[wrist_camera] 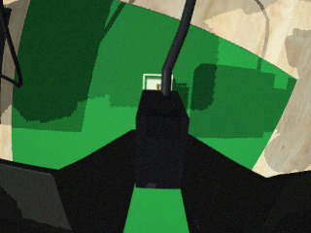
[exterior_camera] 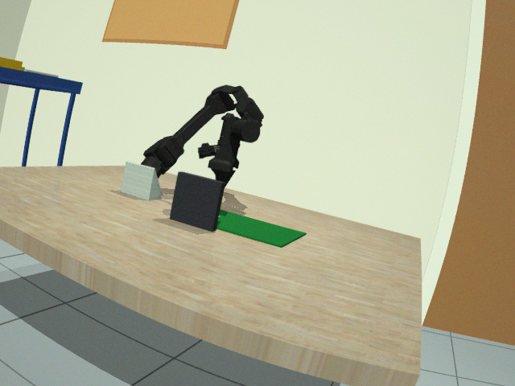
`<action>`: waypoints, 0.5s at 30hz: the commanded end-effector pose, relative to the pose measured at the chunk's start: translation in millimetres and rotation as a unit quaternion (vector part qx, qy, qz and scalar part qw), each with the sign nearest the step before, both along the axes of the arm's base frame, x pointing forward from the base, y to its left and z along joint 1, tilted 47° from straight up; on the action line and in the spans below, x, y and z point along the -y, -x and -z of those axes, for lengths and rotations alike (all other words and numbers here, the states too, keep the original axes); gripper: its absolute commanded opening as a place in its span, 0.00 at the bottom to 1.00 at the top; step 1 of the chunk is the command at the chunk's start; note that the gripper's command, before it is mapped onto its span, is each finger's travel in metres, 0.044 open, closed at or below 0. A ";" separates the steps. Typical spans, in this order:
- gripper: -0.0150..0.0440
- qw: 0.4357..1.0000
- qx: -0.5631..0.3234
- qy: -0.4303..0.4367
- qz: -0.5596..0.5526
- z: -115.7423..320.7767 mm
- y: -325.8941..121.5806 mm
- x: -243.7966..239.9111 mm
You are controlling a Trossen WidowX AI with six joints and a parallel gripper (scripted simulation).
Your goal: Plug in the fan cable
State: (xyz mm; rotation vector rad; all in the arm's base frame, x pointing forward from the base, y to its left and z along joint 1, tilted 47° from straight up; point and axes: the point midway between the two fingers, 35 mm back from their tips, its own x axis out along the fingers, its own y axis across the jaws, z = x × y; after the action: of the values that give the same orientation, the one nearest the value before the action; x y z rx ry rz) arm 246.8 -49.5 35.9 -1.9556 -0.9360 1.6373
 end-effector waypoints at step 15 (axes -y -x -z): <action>0.25 1.000 0.001 0.000 -0.001 13.5 -5.7 -15.7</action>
State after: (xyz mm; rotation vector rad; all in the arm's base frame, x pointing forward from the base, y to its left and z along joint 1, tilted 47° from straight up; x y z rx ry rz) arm 253.6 -42.3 28.7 -1.9711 -0.9364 1.6360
